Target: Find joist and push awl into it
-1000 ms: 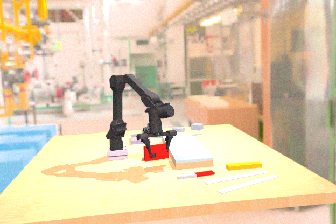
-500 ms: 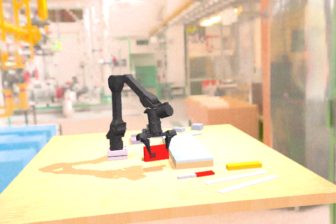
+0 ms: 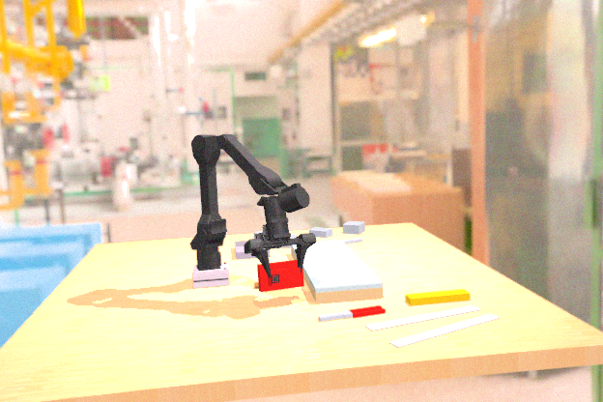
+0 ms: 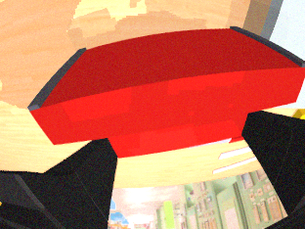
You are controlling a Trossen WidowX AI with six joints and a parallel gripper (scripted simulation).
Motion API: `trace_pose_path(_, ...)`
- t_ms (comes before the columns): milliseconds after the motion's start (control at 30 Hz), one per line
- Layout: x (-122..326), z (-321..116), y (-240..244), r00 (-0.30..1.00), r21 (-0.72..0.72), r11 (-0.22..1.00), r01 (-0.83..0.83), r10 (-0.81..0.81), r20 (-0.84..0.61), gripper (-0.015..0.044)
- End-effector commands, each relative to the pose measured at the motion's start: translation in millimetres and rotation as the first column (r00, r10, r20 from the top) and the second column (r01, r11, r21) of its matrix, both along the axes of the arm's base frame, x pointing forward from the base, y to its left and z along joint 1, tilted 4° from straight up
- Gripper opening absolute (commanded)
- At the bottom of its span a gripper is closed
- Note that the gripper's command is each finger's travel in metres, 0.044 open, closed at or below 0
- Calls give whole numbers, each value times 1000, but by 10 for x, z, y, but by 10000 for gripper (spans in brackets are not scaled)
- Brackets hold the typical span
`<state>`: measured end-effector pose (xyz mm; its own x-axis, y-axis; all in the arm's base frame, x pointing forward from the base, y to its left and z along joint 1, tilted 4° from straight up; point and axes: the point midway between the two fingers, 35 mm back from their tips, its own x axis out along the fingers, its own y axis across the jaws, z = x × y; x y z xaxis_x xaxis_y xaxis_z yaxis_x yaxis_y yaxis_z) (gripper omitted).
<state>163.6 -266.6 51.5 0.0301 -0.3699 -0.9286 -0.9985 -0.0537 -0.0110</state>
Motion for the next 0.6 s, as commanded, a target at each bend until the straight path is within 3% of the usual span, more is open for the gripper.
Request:
trace_pose_path(0,-6,15,0,1000,-32,999,5,-5,2,0)
trace_pose_path(567,-8,6,26,1000,-123,992,9,-8,10,0)
